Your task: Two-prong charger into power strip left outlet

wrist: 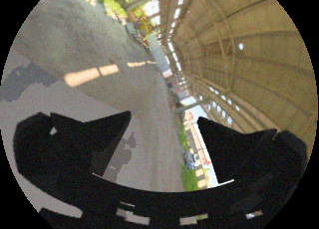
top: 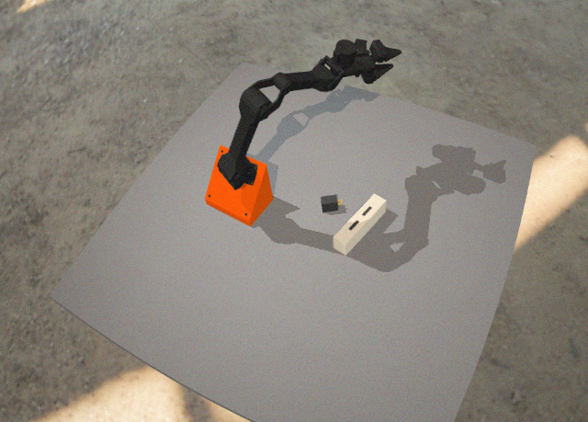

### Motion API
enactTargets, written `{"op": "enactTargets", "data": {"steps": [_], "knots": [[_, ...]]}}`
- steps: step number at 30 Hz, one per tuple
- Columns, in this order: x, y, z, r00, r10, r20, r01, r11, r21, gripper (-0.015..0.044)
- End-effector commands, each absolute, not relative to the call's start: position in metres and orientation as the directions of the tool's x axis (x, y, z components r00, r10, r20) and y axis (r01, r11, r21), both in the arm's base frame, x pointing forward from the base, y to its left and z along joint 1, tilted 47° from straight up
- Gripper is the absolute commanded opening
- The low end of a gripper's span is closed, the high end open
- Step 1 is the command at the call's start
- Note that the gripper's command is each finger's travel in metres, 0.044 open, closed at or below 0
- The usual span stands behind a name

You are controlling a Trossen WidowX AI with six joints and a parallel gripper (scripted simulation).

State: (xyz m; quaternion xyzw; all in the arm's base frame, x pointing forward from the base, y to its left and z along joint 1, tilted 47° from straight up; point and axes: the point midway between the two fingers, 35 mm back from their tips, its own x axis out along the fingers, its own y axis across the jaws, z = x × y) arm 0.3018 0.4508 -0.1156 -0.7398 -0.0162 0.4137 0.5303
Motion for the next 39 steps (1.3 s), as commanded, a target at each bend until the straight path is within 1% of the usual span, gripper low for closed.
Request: {"op": "enactTargets", "data": {"steps": [1,10,19,28,39], "knots": [[0.315,0.418,-0.122,0.659,0.36,-0.66,-0.538,-0.388,-0.749,0.044],[0.328,0.352,-0.137,0.621,0.149,-0.769,-0.728,-0.254,-0.637,0.044],[0.33,0.284,-0.145,0.543,-0.066,-0.837,-0.84,-0.069,-0.539,0.044],[0.322,0.217,-0.144,0.428,-0.27,-0.862,-0.87,0.135,-0.474,0.044],[0.298,0.144,-0.132,0.255,-0.481,-0.839,-0.816,0.357,-0.453,0.044]]}}
